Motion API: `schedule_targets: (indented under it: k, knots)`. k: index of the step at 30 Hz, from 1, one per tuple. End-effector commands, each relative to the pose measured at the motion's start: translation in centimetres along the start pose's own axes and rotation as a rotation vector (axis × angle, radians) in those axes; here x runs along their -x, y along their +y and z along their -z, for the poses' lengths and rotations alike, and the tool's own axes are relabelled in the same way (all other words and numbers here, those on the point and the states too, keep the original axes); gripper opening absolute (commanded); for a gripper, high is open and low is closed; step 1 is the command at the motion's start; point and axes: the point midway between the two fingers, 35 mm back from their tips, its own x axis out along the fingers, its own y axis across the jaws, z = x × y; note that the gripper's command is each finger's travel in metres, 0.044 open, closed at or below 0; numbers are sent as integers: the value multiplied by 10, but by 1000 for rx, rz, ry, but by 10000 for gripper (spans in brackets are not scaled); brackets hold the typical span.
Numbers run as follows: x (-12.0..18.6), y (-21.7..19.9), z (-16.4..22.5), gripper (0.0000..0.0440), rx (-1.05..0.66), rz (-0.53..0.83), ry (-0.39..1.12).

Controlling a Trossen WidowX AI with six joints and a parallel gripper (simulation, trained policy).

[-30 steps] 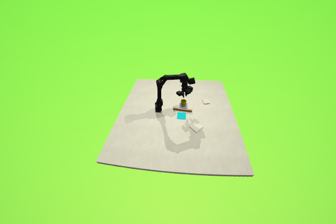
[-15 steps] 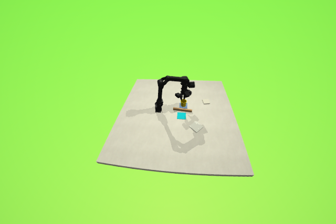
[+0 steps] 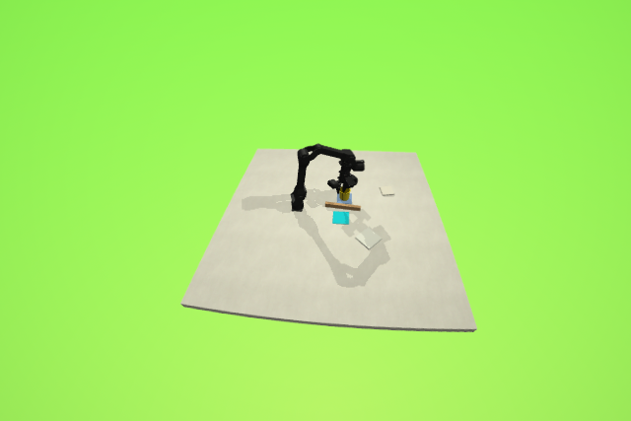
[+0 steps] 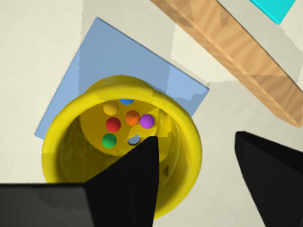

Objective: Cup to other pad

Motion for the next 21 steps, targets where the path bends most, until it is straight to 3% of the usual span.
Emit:
schedule_targets:
  k: [1, 9, 16, 21]
  knots:
    - [-13, 1, 1, 178, 13, 21, -3]
    - [-40, 2, 5, 171, 64, 34, 1]
    - [-42, -1, 3, 21, 107, 23, -13]
    - [-34, -6, 1, 19, 102, 10, -14]
